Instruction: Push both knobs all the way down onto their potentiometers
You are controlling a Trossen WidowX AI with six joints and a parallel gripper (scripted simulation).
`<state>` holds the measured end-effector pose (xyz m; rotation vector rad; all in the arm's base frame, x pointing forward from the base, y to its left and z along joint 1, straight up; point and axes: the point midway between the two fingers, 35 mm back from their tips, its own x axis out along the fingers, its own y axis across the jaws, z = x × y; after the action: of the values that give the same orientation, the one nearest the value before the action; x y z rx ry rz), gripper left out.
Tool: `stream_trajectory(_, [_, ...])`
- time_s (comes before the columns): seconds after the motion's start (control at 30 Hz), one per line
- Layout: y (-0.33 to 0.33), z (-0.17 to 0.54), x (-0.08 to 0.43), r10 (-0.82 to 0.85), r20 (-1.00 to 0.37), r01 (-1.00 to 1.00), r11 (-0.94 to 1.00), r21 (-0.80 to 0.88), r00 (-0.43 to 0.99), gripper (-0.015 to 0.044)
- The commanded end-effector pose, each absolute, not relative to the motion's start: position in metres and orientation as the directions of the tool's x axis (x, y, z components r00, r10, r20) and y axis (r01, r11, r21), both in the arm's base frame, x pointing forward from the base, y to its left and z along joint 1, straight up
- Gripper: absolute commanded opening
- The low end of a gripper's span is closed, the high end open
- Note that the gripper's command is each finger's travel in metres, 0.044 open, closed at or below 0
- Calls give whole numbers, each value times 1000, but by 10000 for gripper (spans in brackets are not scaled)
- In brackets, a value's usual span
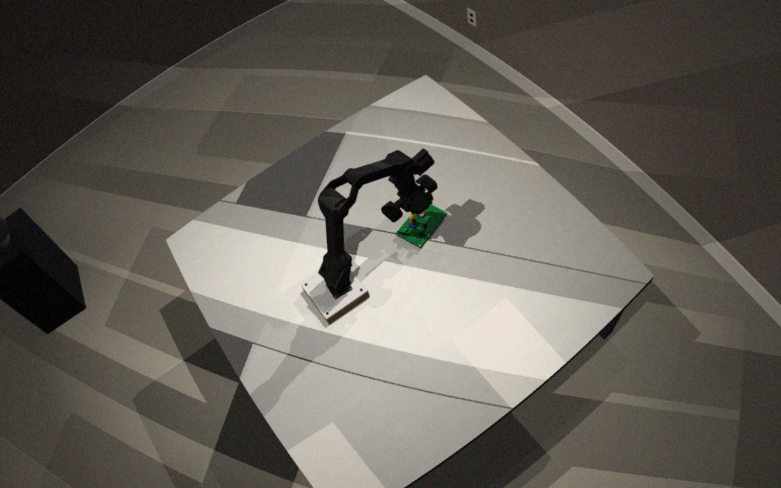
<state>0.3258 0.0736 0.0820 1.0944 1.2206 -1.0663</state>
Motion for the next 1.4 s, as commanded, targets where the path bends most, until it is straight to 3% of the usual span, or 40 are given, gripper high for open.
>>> stream_trajectory(0.0, [76, 87, 332, -25, -998, 998, 42, 56, 57, 0])
stream_trajectory(0.4, [84, 103, 345, -13, -999, 932, -358, 46, 44, 0])
stream_trajectory(0.83, [92, 119, 357, 0, -1000, 690, -724, 21, 31, 0])
stream_trajectory(1.13, [97, 129, 365, 9, -1000, 445, -895, 1, 21, 0])
stream_trajectory(1.37, [98, 124, 366, 10, -1000, 425, -905, 0, 20, 0])
